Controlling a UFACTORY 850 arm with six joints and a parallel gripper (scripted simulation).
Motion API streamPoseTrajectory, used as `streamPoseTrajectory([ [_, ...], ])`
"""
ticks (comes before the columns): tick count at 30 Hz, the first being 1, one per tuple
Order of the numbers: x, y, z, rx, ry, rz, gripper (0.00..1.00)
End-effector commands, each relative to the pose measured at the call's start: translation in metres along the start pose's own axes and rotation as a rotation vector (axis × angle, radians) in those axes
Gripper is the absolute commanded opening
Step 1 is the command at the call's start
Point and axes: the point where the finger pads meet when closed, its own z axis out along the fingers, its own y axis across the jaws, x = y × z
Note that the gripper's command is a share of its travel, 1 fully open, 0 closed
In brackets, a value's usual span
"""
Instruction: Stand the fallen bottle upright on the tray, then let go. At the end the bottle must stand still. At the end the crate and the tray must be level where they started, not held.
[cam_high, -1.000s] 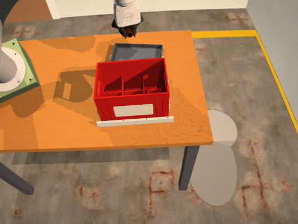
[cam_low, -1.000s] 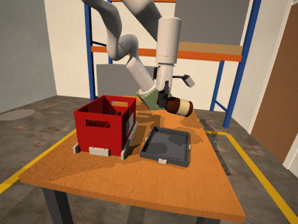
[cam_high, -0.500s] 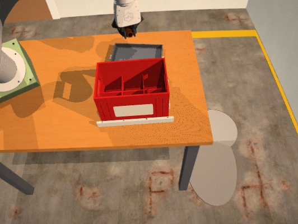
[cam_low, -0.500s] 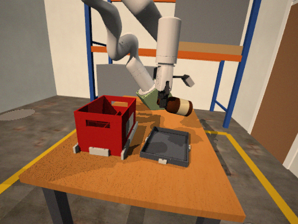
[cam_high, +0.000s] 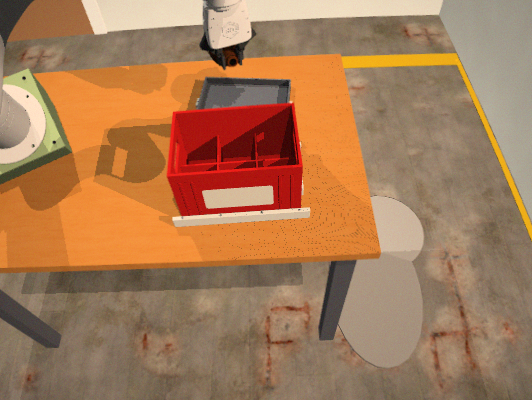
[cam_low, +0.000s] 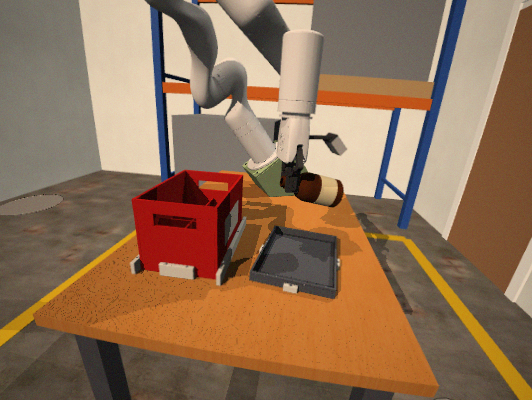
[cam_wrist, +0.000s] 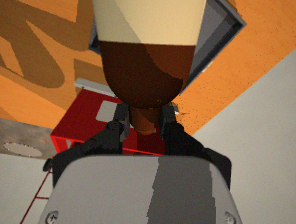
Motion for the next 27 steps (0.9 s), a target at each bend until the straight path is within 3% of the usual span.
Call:
streamPoseTrajectory([
  [1,0.0001,0.0007,-0.0008,-0.001,0.001,-0.046,0.0],
  [9,0.0001,0.0007,-0.0008,-0.001,0.001,-0.17,0.0],
  [27,0.0001,0.0007,-0.0008,-0.001,0.001,-0.225,0.0],
])
